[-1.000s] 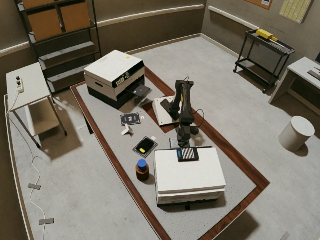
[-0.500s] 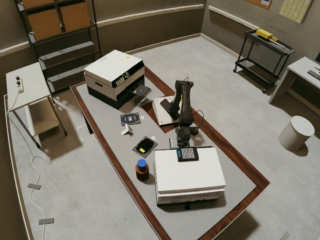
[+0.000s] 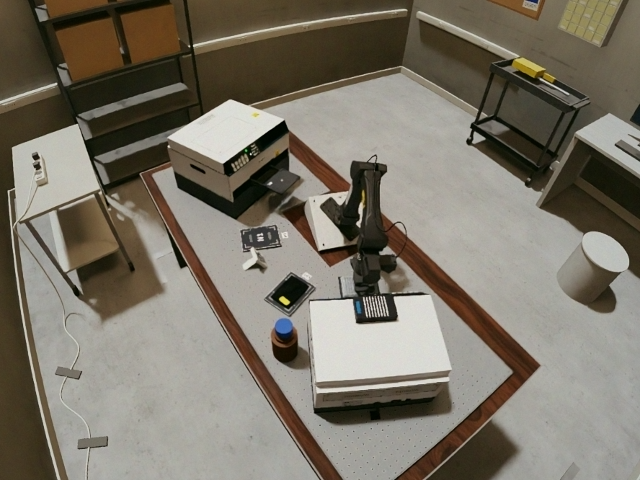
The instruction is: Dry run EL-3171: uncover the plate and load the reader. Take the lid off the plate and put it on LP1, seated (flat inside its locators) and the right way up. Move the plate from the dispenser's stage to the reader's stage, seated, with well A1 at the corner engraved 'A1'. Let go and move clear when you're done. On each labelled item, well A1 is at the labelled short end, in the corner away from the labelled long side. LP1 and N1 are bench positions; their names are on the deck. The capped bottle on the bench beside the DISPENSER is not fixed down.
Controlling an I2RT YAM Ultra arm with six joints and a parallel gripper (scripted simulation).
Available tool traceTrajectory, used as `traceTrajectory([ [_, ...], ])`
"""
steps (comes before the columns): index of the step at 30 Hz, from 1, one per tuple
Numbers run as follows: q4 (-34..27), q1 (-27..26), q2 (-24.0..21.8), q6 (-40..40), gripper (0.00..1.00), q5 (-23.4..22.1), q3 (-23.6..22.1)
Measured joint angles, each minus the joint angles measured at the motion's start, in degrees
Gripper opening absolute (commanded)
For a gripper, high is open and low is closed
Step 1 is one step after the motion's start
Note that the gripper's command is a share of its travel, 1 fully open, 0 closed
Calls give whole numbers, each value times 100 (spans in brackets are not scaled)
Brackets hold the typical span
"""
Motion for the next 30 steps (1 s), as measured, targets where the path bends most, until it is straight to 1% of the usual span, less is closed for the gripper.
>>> traceTrajectory([
  [14, 85, 0, 11, 9, 100, 7, -50],
  [30, 96, 0, 11, 9, 90, 7, -50],
])
